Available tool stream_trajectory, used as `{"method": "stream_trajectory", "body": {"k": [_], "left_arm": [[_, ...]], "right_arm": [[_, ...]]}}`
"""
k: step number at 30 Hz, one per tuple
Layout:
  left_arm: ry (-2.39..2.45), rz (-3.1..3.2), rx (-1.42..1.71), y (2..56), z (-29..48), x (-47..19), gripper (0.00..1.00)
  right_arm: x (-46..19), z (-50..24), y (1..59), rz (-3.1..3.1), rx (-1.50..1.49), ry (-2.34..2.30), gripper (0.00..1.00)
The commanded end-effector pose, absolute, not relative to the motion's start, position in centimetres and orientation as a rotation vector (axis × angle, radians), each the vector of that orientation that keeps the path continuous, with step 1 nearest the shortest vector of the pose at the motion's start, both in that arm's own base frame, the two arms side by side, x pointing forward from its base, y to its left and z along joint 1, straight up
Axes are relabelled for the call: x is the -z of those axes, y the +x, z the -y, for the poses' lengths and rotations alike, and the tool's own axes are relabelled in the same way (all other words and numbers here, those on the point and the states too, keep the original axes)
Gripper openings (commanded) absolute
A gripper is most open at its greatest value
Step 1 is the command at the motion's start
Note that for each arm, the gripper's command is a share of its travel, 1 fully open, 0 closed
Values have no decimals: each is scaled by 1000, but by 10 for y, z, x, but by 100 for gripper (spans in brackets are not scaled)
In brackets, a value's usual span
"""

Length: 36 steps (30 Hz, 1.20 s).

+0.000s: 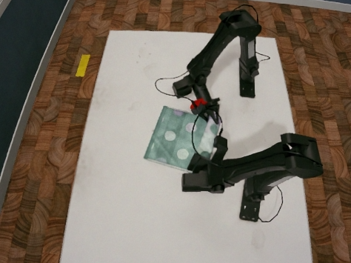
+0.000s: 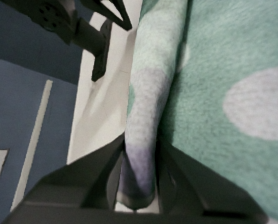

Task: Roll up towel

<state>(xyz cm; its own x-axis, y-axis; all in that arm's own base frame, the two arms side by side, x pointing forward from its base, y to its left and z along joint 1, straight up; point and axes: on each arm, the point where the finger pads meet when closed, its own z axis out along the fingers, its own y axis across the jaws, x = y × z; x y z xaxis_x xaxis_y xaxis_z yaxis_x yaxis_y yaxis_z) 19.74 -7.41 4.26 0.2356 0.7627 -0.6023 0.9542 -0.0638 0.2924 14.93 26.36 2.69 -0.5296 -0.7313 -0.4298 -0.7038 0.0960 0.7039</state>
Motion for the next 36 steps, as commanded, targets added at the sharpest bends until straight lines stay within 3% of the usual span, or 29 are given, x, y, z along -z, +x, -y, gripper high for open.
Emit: {"method": "stream_trajectory", "body": {"k": [1,7,15,17,21,23,25,36], "left_arm": [[1849,-1534,344,207,75,-35,98],[1847,-1535,344,209,76,-25,98],[1847,-1535,344,209,76,-25,64],[1847,-1535,344,209,76,-25,64],[1847,-1535,344,209,76,-25,47],[1847,-1535,344,209,76,-25,45],[1847,-1535,344,209,76,-25,36],[1847,-1535,344,209,76,-25,27]], "right_arm": [[-33,-268,156,2294,1498,1513,29],[-33,-268,156,2294,1498,1513,29],[-33,-268,156,2294,1498,1513,29],[-33,-268,156,2294,1498,1513,29],[-33,-268,156,2294,1498,1513,29],[-33,-268,156,2294,1498,1513,29],[-33,-268,156,2294,1498,1513,29],[-33,-268,156,2294,1498,1513,29]]}}
